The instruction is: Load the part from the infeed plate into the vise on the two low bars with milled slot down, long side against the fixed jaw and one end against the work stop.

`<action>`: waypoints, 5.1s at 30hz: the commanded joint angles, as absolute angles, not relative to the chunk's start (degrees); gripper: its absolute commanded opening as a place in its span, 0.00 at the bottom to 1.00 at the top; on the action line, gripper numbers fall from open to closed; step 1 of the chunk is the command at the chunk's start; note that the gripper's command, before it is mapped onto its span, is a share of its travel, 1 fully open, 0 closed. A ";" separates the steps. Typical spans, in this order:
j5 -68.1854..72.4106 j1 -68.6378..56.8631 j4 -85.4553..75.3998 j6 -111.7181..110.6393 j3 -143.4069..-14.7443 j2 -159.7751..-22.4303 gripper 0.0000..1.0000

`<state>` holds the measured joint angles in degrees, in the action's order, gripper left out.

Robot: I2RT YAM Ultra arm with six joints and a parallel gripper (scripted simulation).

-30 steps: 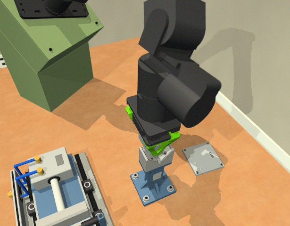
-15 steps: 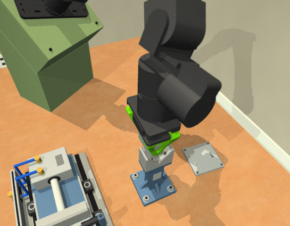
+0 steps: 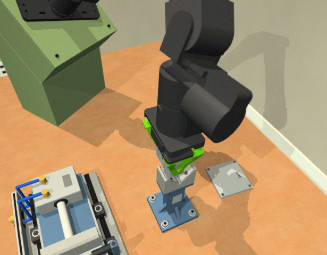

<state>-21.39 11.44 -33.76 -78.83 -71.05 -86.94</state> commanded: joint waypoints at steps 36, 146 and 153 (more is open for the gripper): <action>-0.62 2.60 -40.51 -72.34 -77.01 -87.12 0.00; 32.22 -10.83 -59.65 -56.43 -93.32 -100.07 0.00; 32.22 -10.84 -59.65 -56.42 -93.33 -100.14 0.00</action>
